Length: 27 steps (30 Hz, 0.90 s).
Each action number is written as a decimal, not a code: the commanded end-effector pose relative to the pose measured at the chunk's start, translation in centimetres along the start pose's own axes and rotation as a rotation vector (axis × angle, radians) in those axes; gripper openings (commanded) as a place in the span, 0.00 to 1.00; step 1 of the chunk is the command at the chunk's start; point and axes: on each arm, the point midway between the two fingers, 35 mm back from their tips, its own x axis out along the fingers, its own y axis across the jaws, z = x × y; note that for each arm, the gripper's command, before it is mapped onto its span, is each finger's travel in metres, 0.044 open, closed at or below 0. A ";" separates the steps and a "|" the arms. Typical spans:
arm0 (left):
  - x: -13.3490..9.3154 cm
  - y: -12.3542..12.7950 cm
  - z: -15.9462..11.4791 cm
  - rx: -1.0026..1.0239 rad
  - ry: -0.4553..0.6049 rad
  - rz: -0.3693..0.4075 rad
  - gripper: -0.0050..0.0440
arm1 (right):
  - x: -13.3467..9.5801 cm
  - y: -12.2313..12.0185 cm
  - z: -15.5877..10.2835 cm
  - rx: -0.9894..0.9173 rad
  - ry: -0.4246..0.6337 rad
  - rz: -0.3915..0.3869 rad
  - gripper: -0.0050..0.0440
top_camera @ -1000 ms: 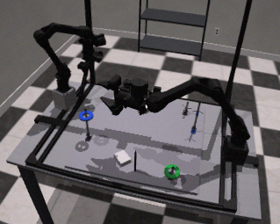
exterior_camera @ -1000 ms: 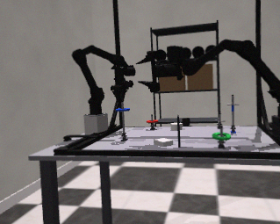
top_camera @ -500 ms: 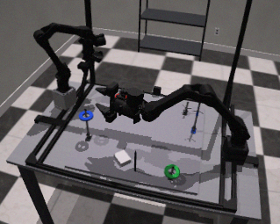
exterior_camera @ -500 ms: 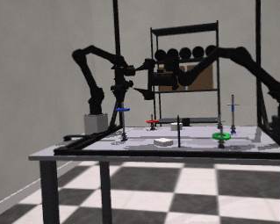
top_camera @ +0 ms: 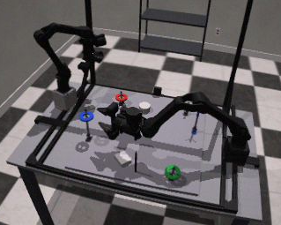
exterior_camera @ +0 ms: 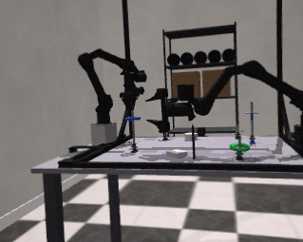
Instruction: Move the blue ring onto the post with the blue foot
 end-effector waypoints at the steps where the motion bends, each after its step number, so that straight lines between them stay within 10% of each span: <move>1: 0.5 0.2 0.0 0.010 -0.005 0.010 0.92 | 0.0 0.0 -0.1 0.004 0.003 0.001 0.92; 27: 3.6 -1.6 -0.1 0.010 -0.005 0.010 0.92 | 0.0 0.0 -0.1 0.004 0.003 0.001 0.92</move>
